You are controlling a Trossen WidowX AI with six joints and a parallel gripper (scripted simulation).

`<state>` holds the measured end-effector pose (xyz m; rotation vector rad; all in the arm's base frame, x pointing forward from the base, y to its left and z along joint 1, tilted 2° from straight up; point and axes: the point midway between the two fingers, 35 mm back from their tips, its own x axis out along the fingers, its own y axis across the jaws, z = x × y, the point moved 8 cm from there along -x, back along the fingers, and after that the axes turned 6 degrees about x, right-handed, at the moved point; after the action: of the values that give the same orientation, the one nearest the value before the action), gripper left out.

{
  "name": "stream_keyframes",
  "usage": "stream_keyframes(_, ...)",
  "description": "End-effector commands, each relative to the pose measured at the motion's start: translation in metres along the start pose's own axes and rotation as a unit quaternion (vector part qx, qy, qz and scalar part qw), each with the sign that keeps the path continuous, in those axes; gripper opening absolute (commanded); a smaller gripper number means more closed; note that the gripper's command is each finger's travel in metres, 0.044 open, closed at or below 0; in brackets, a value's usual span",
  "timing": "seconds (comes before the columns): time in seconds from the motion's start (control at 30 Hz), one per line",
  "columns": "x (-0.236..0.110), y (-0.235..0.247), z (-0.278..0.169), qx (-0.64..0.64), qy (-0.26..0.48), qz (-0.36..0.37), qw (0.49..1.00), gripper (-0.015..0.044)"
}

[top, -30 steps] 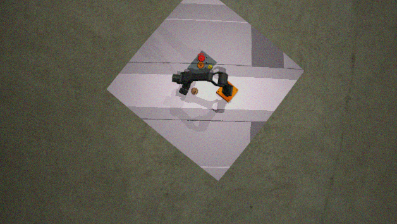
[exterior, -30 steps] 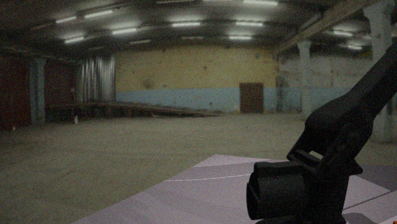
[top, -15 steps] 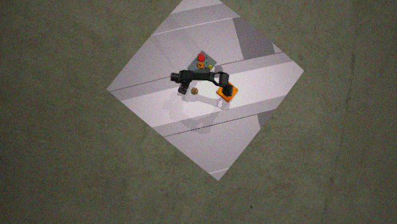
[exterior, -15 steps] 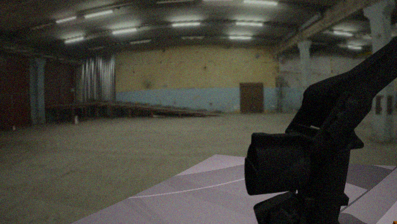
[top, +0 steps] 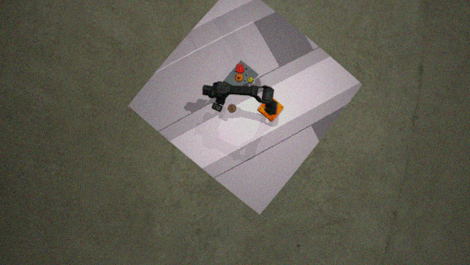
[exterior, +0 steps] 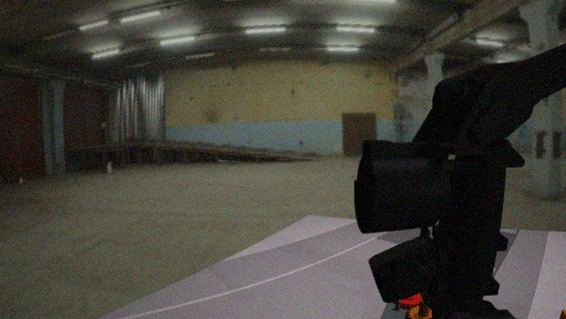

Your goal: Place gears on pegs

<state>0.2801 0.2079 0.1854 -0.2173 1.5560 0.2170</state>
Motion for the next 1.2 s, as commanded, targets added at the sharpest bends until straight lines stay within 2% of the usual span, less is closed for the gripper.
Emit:
stream_keyframes(0.0, -0.012, 0.000, 0.000, -0.003, -0.005, -0.001, 1.000, 0.0000)
stream_keyframes(0.73, -0.063, -0.002, -0.009, -0.014, 0.000, -0.005, 1.000, 0.0000)
stream_keyframes(1.17, -0.057, -0.027, -0.006, -0.012, -0.001, -0.006, 1.000, 0.0000)
